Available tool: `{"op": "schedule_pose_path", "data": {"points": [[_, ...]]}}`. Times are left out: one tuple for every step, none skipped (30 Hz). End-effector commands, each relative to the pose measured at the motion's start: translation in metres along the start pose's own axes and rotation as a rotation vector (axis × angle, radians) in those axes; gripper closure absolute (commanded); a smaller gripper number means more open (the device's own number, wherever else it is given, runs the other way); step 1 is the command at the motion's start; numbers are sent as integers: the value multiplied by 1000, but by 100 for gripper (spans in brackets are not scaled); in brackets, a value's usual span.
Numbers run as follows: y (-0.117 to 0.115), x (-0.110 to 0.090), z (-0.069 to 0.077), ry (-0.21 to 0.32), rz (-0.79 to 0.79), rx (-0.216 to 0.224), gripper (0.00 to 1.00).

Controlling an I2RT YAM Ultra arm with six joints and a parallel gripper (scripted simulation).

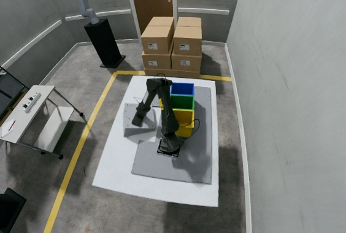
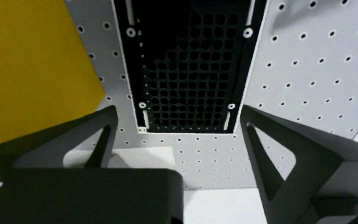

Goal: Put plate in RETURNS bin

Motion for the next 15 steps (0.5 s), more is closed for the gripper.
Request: {"op": "schedule_pose_path", "data": {"points": [[-6,2,-1,-20,-5,-35,0],[-5,3,-2,-23,1,-37,0],[-4,3,-5,-20,-1,-32,0],[-4,2,-8,-16,-4,-26,0],[-4,2,-11,-12,-7,-21,0],[-4,1,-13,-9,-12,-19,0],[-5,0,-15,-8,-18,-21,0],[-6,-2,-17,-8,-19,-22,0],[-6,-1,-19,-7,-17,-21,0],[-6,0,-20,-11,-12,-25,0],[-6,1,-20,-14,-8,-30,0],[-6,2,-21,-18,-5,-34,0],[-6,2,-22,-22,-1,-39,0],[-7,3,-23,-27,2,-43,0],[-7,3,-23,-27,2,-43,0]]}}
Point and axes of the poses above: the point where the finger pads meet when closed, its own z axis back along the fingers, its own y axis across the jaws, x = y × z, the point moved 6 cm from there along z, back along the fingers, and after that the axes turned 10 degrees about z, right-handed, at the moved point
